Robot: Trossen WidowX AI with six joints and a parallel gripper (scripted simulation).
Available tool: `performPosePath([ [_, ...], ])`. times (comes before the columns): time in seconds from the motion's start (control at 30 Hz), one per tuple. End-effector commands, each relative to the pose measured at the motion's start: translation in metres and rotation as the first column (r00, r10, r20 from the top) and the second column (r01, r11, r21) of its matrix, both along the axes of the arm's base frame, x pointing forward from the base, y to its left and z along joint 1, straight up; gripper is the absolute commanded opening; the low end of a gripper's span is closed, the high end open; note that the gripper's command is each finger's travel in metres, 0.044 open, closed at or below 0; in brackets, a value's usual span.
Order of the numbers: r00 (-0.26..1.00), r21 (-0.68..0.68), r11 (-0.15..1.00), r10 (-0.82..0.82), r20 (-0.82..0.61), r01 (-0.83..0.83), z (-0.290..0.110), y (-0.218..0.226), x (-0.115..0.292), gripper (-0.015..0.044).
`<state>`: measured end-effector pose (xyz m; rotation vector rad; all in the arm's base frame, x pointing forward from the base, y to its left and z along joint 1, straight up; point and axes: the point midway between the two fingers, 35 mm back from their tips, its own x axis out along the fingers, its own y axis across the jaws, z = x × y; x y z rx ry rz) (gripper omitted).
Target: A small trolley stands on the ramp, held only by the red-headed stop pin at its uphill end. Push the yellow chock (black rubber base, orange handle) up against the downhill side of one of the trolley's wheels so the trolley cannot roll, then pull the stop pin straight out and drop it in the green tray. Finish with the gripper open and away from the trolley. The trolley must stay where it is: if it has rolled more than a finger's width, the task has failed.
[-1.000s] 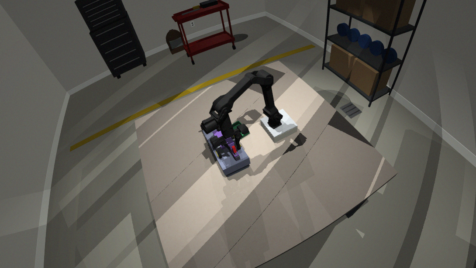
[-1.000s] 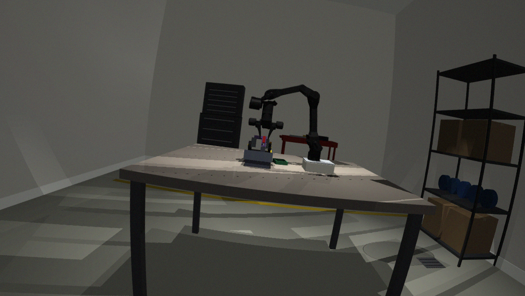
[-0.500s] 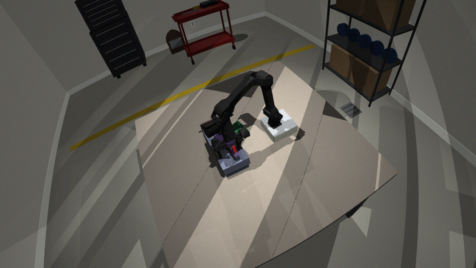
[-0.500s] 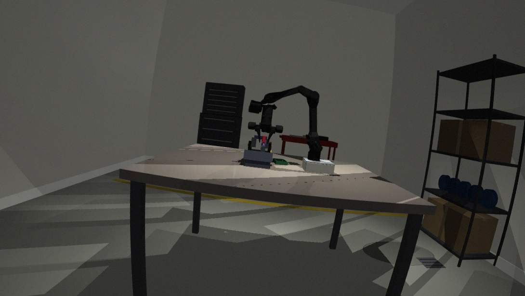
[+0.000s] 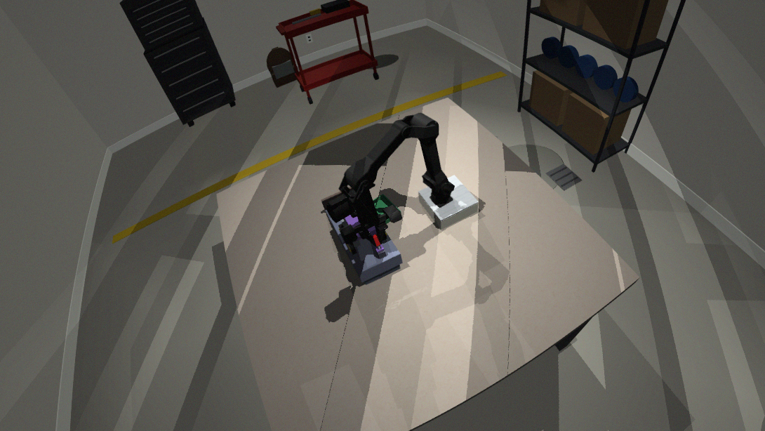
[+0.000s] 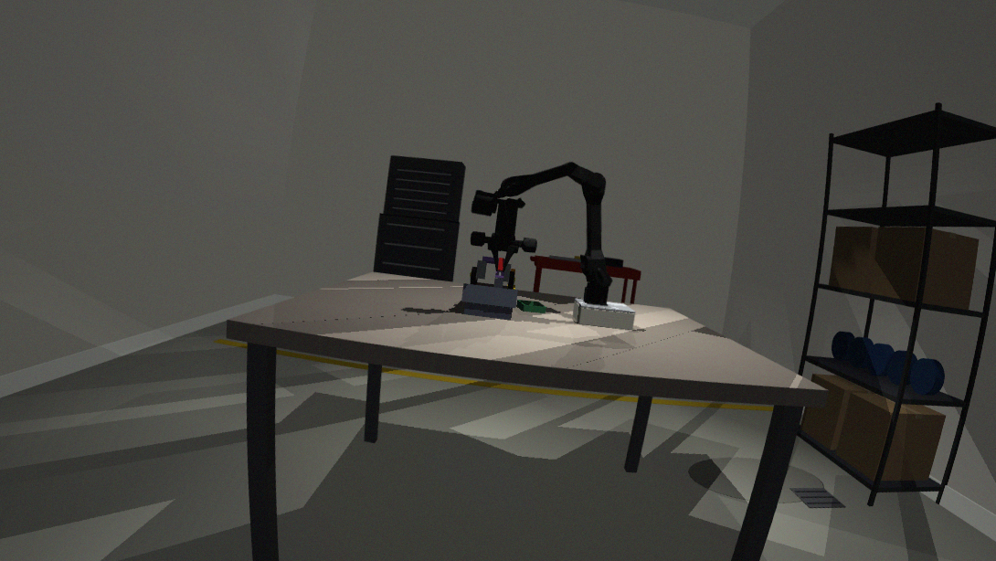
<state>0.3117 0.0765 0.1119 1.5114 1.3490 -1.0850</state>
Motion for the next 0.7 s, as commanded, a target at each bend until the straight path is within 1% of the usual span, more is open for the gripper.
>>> performPosePath([
  [0.0, 1.0, 0.0, 1.0, 0.0, 0.001, 0.0, 0.001, 0.0, 0.0, 0.0],
  [0.67, 1.0, 0.002, 1.0, -0.003, -0.001, 0.003, 0.018, -0.004, -0.002, 0.0],
])
